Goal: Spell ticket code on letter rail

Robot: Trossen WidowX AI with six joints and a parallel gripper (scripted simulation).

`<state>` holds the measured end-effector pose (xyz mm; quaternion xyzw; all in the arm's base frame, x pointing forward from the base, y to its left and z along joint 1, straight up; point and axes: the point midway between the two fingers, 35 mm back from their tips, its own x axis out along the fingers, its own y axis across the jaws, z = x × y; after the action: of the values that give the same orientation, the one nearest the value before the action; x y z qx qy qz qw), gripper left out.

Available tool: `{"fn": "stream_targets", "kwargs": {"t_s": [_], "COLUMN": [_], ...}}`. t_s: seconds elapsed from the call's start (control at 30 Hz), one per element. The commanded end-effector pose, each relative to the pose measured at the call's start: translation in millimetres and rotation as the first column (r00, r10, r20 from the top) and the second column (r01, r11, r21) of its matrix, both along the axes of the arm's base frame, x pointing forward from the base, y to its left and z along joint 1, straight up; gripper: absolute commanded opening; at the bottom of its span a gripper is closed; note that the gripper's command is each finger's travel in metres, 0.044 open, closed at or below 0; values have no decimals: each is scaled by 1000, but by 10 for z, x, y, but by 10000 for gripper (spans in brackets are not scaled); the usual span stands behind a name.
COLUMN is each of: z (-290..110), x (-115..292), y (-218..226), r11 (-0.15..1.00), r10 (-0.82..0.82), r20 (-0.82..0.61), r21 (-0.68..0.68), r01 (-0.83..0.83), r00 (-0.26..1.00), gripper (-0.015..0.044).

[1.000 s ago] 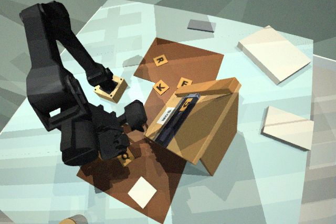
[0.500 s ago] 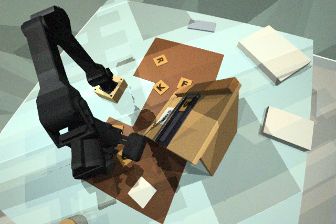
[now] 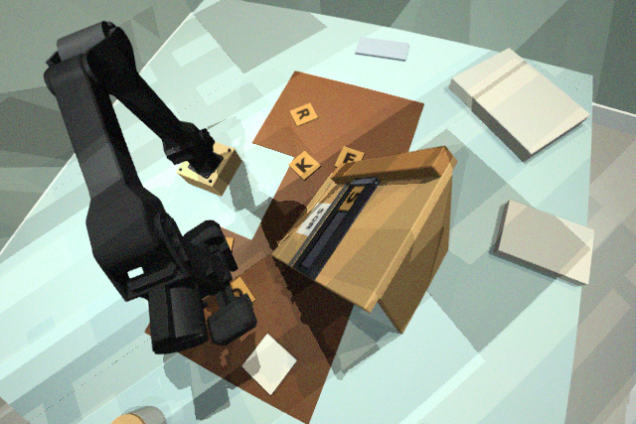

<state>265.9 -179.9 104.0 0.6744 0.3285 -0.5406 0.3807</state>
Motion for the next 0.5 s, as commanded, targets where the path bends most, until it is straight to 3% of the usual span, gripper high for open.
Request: {"fn": "stream_targets", "kwargs": {"t_s": [0.0,0.37,0.47], "z": [-512,-684,-686], "x": [-248,-359,-360], "y": [-200,-259,-260], "r11": [623,169,160], "r10": [-771,-970,-971], "r20": [-158,-182,-182], "r21": [17,-17,-18], "r01": [782,985,987], "r00": [617,163,154], "gripper": [340,340,340]}}
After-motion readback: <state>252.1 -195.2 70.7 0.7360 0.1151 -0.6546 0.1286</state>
